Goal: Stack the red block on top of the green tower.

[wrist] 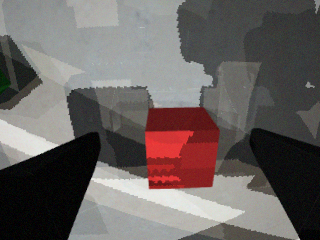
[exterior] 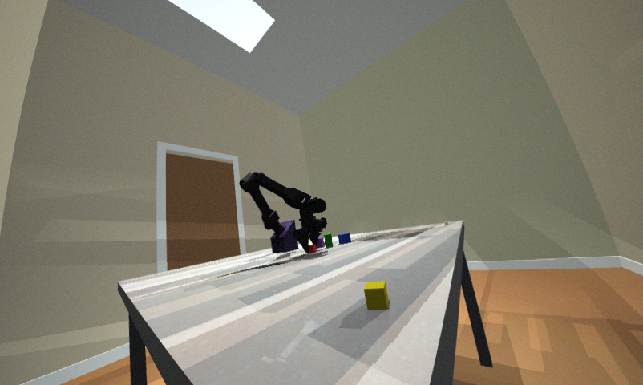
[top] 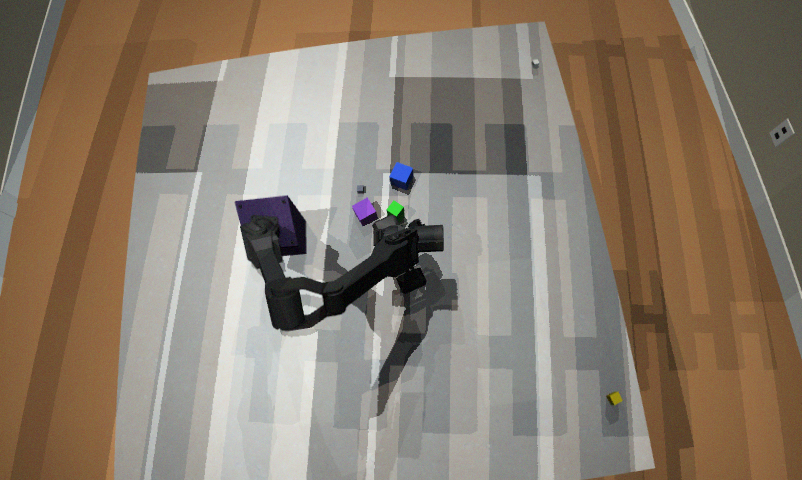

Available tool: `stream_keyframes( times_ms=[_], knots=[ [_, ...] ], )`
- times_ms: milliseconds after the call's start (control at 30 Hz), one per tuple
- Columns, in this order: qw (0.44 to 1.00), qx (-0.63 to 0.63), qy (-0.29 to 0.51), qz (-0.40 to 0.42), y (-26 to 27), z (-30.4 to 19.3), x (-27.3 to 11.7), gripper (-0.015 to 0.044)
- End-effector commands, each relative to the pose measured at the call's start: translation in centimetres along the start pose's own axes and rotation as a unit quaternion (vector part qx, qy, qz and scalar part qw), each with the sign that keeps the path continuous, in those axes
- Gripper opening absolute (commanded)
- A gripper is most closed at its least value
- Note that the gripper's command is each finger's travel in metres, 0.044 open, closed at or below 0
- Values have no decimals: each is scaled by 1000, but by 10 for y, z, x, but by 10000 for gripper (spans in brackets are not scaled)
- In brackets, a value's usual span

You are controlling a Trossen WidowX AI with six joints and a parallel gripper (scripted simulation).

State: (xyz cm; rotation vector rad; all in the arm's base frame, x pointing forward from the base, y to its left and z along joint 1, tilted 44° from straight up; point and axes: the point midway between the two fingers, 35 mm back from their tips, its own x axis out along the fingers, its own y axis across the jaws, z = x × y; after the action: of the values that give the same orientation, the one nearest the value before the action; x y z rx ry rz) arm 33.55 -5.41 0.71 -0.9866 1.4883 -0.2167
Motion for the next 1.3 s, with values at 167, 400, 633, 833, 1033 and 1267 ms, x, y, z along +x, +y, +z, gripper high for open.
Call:
stream_keyframes(
  times_ms=[167, 400, 633, 833, 1033, 1267],
  knots=[
    [1000, -2, 1, -2, 0, 0, 0, 282],
    [1000, -2, 1, -2, 0, 0, 0, 118],
    [1000, -2, 1, -2, 0, 0, -1, 52],
    [1000, -2, 0, -1, 0, 1, -23, 0],
    [1000, -2, 0, -1, 0, 1, -51, 0],
    [1000, -2, 0, 0, 1, 1, -83, 0]
  ],
)
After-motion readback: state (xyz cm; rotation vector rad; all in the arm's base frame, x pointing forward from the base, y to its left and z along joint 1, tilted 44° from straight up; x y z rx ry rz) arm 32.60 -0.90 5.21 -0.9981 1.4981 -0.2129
